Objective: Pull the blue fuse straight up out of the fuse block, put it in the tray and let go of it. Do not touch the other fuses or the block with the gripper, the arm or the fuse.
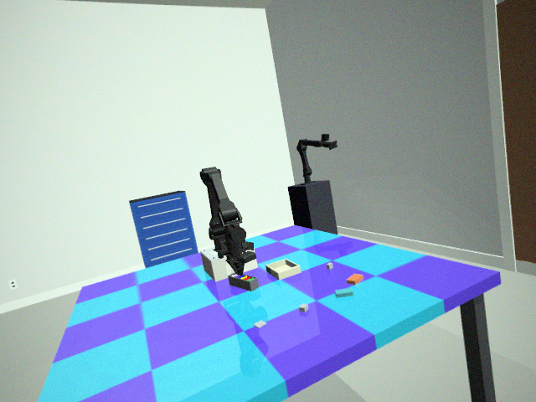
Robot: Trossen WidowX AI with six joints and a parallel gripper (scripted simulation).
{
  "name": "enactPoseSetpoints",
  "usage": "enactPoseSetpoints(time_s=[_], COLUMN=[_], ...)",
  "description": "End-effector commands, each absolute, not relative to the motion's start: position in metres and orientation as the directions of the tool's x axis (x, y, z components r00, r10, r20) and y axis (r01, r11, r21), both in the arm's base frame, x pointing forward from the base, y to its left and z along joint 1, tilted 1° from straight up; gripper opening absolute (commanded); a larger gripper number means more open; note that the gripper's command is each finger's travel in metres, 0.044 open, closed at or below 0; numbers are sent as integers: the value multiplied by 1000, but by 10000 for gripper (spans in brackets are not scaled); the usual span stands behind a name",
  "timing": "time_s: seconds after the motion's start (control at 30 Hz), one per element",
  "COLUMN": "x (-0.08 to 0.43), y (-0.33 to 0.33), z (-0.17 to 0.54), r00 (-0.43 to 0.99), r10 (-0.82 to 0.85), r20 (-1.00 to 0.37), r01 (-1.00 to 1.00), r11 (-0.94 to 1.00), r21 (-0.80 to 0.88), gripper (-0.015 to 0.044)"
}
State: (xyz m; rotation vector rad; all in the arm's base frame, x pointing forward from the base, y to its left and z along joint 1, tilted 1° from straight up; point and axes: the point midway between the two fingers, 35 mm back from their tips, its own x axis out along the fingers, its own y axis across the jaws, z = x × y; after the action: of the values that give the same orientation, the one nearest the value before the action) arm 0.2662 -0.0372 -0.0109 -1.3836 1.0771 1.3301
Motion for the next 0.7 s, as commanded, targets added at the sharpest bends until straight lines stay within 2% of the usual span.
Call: enactPoseSetpoints(time_s=[0.0, 0.67], x=[266, 267], y=[-37, -37], z=[-11, -21], r00=[41, 41], r10=[2, 2], r20=[-999, -999], r01=[-976, -976], r11=[-213, -213], r21=[-40, -40], gripper=[74, 74])
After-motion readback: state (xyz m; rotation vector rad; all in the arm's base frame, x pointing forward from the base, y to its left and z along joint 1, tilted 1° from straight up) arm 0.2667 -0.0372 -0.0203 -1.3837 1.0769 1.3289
